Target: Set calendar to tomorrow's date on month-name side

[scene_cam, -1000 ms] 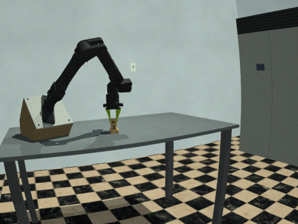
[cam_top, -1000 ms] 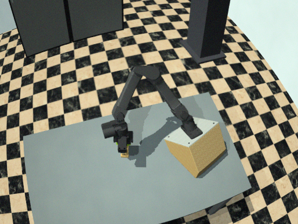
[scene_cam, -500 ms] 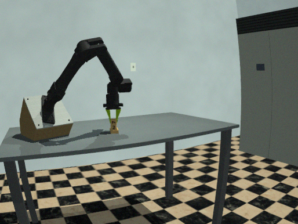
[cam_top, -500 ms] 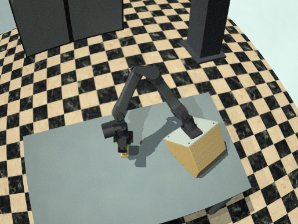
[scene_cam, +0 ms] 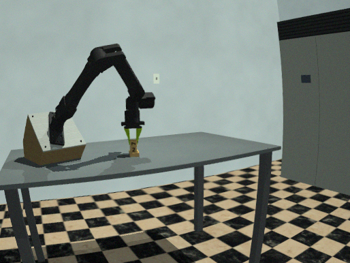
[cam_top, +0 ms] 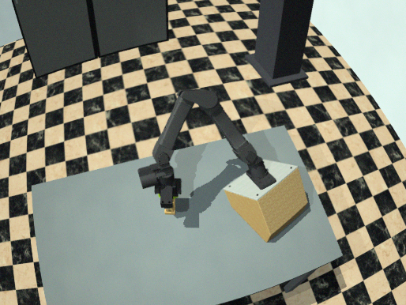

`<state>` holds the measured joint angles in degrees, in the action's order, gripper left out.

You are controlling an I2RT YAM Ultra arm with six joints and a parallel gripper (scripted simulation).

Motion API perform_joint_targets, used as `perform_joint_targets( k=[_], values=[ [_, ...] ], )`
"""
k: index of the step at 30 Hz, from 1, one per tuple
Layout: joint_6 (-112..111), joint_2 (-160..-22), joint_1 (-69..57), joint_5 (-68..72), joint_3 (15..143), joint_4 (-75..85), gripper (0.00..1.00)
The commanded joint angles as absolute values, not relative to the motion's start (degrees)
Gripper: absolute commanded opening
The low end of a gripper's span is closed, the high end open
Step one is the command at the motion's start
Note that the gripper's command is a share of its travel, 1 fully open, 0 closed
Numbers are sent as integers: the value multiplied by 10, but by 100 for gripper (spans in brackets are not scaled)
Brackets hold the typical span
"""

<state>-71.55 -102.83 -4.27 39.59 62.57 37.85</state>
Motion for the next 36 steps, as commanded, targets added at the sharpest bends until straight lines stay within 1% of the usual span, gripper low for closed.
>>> perform_joint_targets(
  k=[1, 36],
  values=[
    [-721, -1025, -55, 389, 644, 381, 26],
    [-721, -1023, -55, 389, 647, 380, 26]
  ],
)
